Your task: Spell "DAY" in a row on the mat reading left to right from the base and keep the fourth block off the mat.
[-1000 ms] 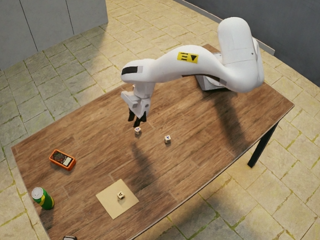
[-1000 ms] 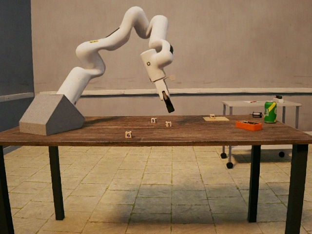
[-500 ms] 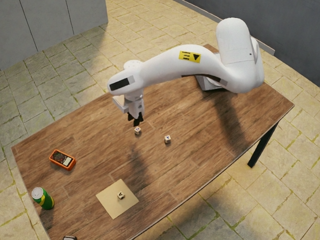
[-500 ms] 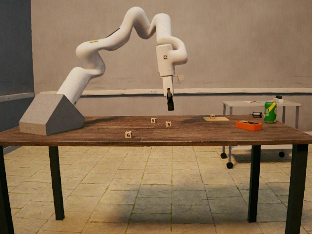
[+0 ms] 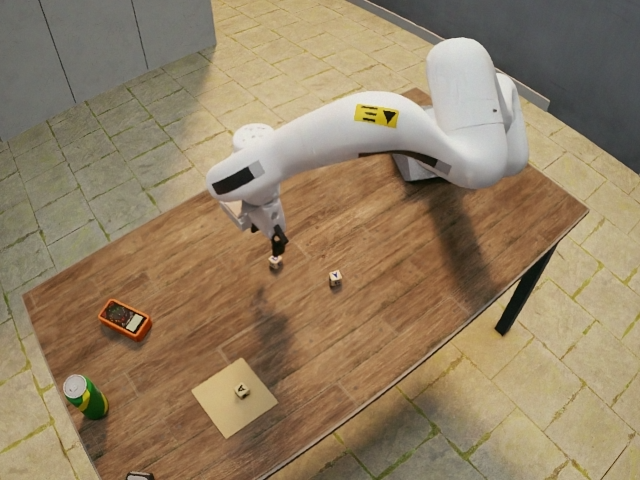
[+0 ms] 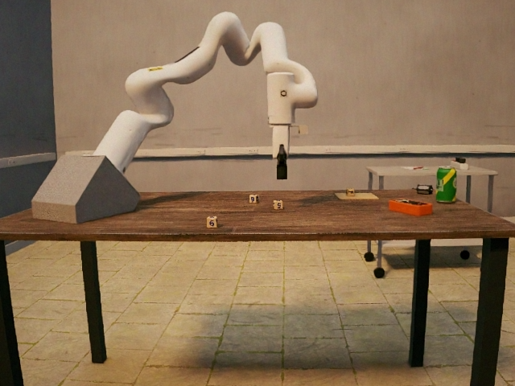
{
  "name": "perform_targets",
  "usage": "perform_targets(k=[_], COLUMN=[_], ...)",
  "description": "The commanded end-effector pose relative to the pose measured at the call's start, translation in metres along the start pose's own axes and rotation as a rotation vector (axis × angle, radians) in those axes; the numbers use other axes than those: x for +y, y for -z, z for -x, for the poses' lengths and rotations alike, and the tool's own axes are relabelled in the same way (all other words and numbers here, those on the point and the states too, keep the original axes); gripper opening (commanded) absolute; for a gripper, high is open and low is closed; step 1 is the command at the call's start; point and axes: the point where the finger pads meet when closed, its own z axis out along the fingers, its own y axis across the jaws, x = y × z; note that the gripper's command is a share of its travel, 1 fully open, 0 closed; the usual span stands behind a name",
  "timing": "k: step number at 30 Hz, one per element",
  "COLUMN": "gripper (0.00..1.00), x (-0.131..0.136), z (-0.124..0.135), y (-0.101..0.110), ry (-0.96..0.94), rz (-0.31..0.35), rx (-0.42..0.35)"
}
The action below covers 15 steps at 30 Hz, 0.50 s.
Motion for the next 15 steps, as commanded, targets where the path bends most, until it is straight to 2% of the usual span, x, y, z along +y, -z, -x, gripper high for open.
perform_targets(k=[1, 3, 5, 15], gripper=[1.00, 1.00, 1.00, 1.00], x=[0.000, -0.002, -0.013, -0.039], z=[-0.001, -0.005, -0.028, -0.072], y=[0.001, 0.001, 0.000, -0.001], ry=[0.000, 0.023, 0.145, 0.387], rz=[0.000, 0.000, -0.001, -0.003], rx=[0.000, -0.001, -0.002, -0.004])
